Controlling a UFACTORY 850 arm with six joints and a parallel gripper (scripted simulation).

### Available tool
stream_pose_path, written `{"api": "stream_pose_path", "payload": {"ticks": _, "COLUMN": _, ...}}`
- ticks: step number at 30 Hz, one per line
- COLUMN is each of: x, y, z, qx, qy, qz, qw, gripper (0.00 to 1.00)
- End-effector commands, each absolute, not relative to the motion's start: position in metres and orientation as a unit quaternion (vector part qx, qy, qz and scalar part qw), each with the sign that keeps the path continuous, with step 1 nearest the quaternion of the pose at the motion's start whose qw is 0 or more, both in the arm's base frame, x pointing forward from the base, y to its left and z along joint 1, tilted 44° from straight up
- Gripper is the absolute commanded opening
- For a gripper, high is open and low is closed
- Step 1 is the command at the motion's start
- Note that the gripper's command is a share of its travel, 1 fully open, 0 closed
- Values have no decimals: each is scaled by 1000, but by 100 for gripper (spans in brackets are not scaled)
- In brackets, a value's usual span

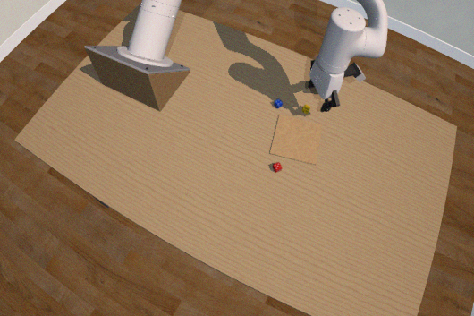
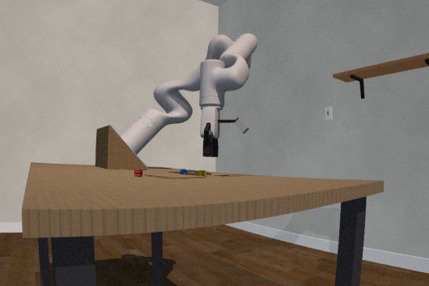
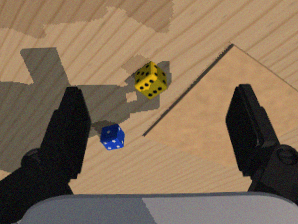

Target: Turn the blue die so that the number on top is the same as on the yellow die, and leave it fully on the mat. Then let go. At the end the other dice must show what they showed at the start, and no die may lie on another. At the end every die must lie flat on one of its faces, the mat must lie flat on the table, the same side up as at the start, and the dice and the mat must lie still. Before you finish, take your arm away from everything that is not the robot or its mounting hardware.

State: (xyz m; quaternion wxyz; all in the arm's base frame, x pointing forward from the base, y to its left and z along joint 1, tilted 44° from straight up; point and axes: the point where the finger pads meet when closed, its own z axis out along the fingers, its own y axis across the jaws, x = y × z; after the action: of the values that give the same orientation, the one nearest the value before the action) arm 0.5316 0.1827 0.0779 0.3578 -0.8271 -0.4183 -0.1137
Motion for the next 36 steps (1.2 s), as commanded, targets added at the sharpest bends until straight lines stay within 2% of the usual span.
{"api": "stream_pose_path", "payload": {"ticks": 1, "x": 536, "y": 158, "z": 104, "qx": -827, "qy": -418, "qz": -115, "qw": 357, "gripper": 100}}
{"api": "stream_pose_path", "payload": {"ticks": 8, "x": 541, "y": 128, "z": 136, "qx": -827, "qy": -418, "qz": -115, "qw": 357, "gripper": 100}}
{"api": "stream_pose_path", "payload": {"ticks": 21, "x": 541, "y": 125, "z": 139, "qx": -827, "qy": -419, "qz": -115, "qw": 357, "gripper": 100}}
{"api": "stream_pose_path", "payload": {"ticks": 26, "x": 499, "y": 105, "z": 123, "qx": -798, "qy": -471, "qz": -138, "qw": 349, "gripper": 100}}
{"api": "stream_pose_path", "payload": {"ticks": 29, "x": 499, "y": 105, "z": 123, "qx": -798, "qy": -471, "qz": -138, "qw": 349, "gripper": 100}}
{"api": "stream_pose_path", "payload": {"ticks": 36, "x": 456, "y": 91, "z": 110, "qx": -768, "qy": -519, "qz": -159, "qw": 340, "gripper": 100}}
